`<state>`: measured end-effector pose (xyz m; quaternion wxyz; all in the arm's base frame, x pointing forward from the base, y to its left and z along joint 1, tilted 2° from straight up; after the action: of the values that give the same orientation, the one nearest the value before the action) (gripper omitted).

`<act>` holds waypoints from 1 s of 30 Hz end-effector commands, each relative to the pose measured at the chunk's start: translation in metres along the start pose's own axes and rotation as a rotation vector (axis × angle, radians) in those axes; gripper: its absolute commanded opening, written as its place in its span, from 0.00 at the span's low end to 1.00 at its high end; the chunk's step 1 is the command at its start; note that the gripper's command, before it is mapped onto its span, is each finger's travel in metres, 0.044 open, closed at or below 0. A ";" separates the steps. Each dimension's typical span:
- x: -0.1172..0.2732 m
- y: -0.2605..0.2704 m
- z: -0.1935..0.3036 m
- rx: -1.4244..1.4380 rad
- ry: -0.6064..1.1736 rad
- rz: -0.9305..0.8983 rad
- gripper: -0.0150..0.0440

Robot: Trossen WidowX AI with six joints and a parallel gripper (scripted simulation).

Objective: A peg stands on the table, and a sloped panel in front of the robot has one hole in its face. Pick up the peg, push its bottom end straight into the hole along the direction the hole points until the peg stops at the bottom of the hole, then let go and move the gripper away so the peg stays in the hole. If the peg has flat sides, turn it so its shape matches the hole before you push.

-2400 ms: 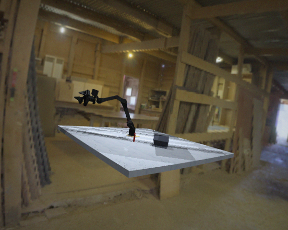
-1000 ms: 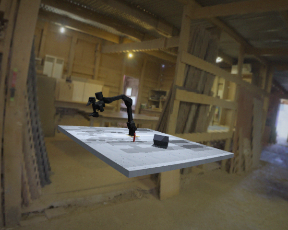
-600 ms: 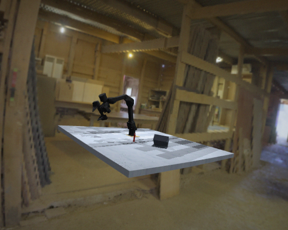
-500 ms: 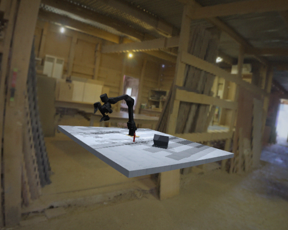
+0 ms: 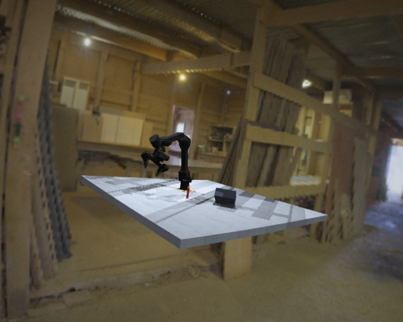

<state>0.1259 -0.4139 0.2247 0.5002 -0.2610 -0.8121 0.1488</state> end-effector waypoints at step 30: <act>0.022 0.160 -0.061 -0.327 0.338 -0.379 1.00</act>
<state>0.2124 -0.2852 0.1907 0.5842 -0.2034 -0.7785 -0.1058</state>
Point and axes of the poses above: the point midway between the two fingers, 35 mm back from their tips, its own x axis back along the fingers, its own y axis across the jaws, z = x × y, the point moved 5 cm from there along x, back along the fingers, and after that the axes turned 3 degrees about -x, right-handed, at the moved point
